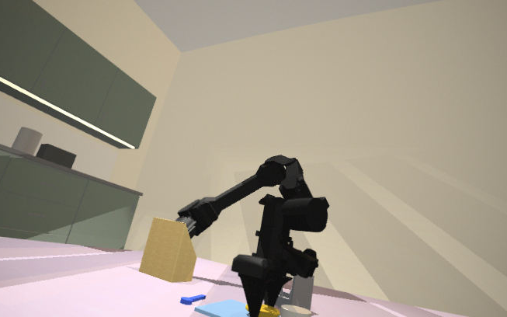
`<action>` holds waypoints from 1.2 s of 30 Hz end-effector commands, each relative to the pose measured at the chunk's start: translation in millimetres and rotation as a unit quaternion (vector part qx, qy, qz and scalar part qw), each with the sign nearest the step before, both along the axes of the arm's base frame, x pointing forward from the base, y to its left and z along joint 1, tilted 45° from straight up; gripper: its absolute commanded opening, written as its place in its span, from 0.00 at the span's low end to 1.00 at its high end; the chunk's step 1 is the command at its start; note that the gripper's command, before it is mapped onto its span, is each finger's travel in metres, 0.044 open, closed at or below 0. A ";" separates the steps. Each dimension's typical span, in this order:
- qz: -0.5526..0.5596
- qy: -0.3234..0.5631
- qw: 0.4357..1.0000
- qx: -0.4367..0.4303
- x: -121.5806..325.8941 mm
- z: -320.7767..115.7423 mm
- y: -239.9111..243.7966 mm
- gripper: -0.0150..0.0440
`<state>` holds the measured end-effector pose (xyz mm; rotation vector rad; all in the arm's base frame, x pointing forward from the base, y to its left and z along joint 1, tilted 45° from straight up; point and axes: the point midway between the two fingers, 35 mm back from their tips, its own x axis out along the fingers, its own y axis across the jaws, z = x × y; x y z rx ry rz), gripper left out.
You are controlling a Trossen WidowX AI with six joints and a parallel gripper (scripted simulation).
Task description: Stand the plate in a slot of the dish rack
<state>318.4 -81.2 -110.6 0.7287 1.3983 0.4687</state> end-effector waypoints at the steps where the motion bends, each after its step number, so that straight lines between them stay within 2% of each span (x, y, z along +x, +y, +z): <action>1: -0.001 0.000 1.000 -0.001 0.8 3.7 -5.3 0.50; 7: -0.001 -0.001 1.000 -0.008 1.6 22.0 -29.4 0.25; 36: -0.002 0.001 1.000 -0.004 -9.1 110.4 -122.3 0.25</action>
